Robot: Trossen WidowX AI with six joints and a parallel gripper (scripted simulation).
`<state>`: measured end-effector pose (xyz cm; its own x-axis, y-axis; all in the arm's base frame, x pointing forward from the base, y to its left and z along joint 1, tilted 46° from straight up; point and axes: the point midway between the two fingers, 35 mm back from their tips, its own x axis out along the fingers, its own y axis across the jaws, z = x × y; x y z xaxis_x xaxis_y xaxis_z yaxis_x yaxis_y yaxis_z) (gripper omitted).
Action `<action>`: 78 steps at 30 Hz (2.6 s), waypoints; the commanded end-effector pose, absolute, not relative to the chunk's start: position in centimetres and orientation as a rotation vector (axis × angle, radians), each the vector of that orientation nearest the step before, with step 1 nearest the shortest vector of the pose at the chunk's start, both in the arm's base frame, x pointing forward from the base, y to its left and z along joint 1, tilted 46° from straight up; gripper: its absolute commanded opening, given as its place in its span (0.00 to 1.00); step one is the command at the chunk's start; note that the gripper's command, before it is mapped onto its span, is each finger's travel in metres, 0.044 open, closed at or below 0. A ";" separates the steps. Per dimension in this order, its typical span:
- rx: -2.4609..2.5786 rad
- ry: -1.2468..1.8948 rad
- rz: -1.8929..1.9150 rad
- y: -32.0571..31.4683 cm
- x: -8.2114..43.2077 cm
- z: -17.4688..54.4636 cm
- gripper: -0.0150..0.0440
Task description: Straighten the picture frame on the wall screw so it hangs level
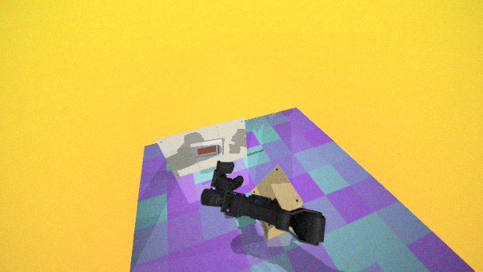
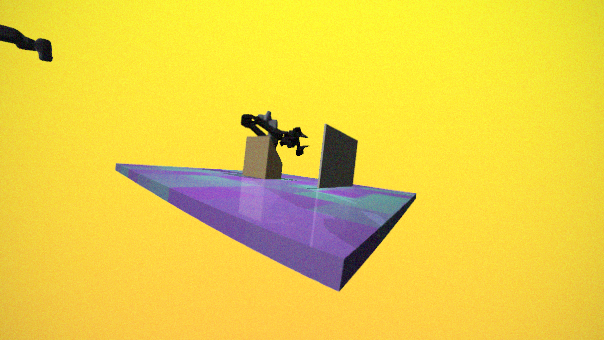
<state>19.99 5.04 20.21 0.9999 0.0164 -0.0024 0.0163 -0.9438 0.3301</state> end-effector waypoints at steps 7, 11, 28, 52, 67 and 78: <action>2.811 0.017 0.000 5.0 20.0 20.2 0.69; 2.811 0.017 0.000 5.0 20.0 20.2 0.69; 2.811 0.017 0.000 5.0 20.0 20.2 0.69; 2.811 0.017 0.000 5.0 20.0 20.2 0.69; 2.694 0.020 0.002 6.8 22.7 20.9 0.69; 2.519 0.014 0.006 9.3 27.6 19.8 0.69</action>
